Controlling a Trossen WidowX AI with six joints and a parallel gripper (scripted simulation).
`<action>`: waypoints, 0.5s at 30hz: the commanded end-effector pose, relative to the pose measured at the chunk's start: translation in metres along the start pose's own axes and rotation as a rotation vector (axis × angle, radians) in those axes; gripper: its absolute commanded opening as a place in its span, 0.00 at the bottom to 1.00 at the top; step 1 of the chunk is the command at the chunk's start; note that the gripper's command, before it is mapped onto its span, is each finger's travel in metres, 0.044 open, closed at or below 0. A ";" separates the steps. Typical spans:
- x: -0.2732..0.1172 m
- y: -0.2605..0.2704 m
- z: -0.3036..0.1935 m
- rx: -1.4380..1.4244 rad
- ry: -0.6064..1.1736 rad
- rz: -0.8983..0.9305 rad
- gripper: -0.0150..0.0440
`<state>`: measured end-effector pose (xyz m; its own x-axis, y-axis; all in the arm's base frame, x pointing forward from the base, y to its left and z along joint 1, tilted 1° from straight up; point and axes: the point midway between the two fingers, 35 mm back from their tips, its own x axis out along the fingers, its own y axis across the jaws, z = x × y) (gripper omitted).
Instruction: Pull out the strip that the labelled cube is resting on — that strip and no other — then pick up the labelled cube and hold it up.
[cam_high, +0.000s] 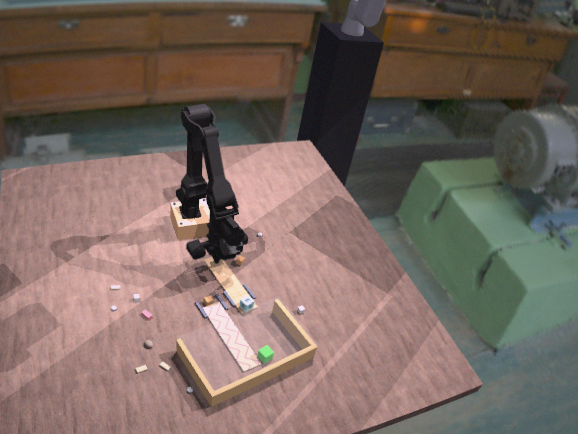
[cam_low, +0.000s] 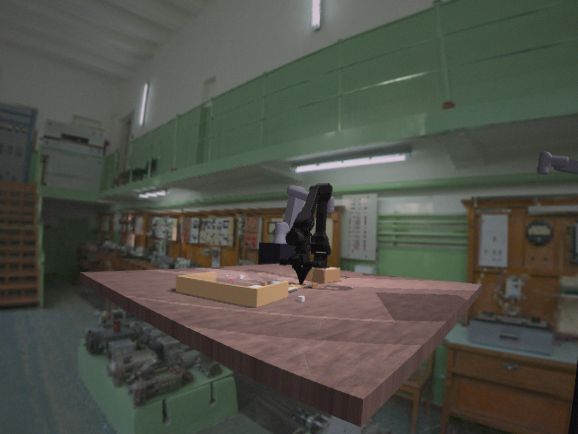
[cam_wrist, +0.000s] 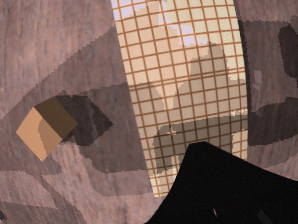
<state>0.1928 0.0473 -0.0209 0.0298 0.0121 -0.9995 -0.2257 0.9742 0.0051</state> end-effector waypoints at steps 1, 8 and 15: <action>0.004 -0.001 -0.009 -0.005 0.027 -0.005 0.25; 0.004 -0.001 -0.009 -0.005 0.027 -0.005 0.25; -0.042 0.000 0.002 -0.005 0.026 -0.005 0.25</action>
<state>0.1897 0.0472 0.0073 -0.0051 0.0037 -1.0000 -0.2285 0.9735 0.0048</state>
